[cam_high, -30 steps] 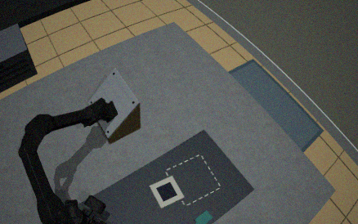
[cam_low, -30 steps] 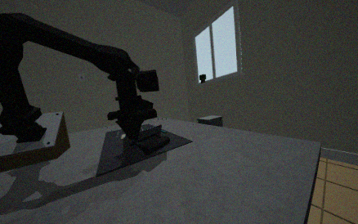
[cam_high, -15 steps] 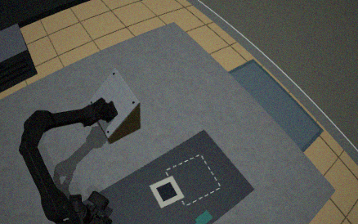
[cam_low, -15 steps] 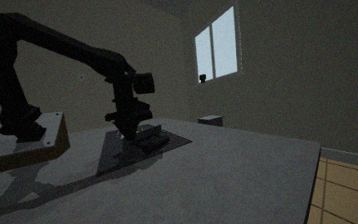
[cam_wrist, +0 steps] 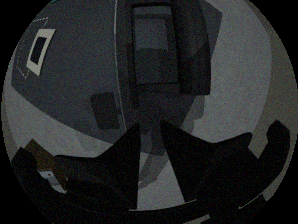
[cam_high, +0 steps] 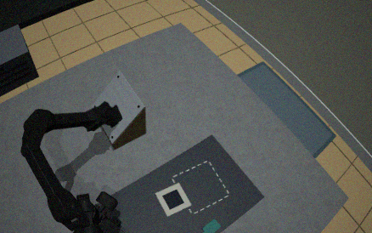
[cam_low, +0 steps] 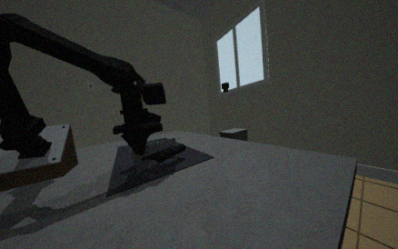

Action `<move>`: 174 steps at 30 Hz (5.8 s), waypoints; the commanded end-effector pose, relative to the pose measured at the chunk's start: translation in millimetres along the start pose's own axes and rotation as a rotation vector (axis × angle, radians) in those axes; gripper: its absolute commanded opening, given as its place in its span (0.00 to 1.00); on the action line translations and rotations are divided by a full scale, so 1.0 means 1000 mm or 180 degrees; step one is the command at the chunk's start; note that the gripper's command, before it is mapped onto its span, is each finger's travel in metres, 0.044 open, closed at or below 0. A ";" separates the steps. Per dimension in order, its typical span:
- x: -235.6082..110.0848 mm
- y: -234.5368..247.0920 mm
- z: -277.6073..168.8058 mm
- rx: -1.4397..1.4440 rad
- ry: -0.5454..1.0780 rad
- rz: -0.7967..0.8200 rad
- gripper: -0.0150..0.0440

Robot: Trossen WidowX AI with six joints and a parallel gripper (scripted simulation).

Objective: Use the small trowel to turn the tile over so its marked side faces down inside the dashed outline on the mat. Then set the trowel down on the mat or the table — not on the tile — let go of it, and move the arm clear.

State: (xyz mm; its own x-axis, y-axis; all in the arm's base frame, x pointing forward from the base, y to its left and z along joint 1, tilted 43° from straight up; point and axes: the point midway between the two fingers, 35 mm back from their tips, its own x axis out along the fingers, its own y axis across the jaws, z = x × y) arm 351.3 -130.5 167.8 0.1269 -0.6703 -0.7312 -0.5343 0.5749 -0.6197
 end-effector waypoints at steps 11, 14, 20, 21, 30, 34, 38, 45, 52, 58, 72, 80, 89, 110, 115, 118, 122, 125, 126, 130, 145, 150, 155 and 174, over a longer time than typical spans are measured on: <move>0.001 0.033 0.000 0.0008 0.0006 0.0010 0.42; 0.001 0.040 0.000 0.0007 0.0006 0.0012 0.42; 0.002 0.054 0.000 0.0006 0.0007 0.0015 0.42; 0.003 0.047 0.001 -0.0017 0.0009 0.0035 0.42; 0.002 0.047 0.001 -0.0012 0.0010 0.0035 0.42; -0.001 0.033 0.002 0.0010 0.0006 0.0027 0.42; -0.005 0.017 0.002 0.0035 0.0002 0.0017 0.42; -0.011 -0.008 0.000 0.0029 0.0001 0.0008 0.42; -0.018 -0.032 -0.004 0.0018 0.0003 -0.0002 0.42; -0.019 -0.034 -0.005 0.0045 0.0005 -0.0022 0.42; -0.019 -0.033 -0.005 0.0047 0.0010 -0.0023 0.25; -0.019 -0.033 -0.005 0.0047 0.0010 -0.0023 0.25; -0.019 -0.033 -0.005 0.0047 0.0010 -0.0023 0.30; -0.019 -0.033 -0.005 0.0047 0.0010 -0.0023 0.42; -0.019 -0.034 -0.005 0.0047 0.0010 -0.0023 0.33; -0.019 -0.034 -0.005 0.0047 0.0010 -0.0023 0.25; -0.019 -0.034 -0.005 0.0047 0.0010 -0.0023 0.25; -0.019 -0.034 -0.005 0.0047 0.0010 -0.0023 0.25; -0.019 -0.034 -0.005 0.0047 0.0010 -0.0023 0.25; -0.019 -0.034 -0.005 0.0047 0.0010 -0.0023 0.25; -0.038 0.026 0.065 0.0044 -0.0046 0.0057 0.71; -0.046 0.052 0.089 0.0050 -0.0008 0.0025 0.71; -0.046 0.052 0.089 0.0050 -0.0008 0.0025 0.71; -0.018 0.052 0.090 0.0051 -0.0008 0.0022 0.71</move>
State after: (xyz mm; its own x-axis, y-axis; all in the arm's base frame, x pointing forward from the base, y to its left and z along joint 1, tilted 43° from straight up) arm 395.8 -41.7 127.9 0.1266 -0.6609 -0.7398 -0.5167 0.5927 -0.6179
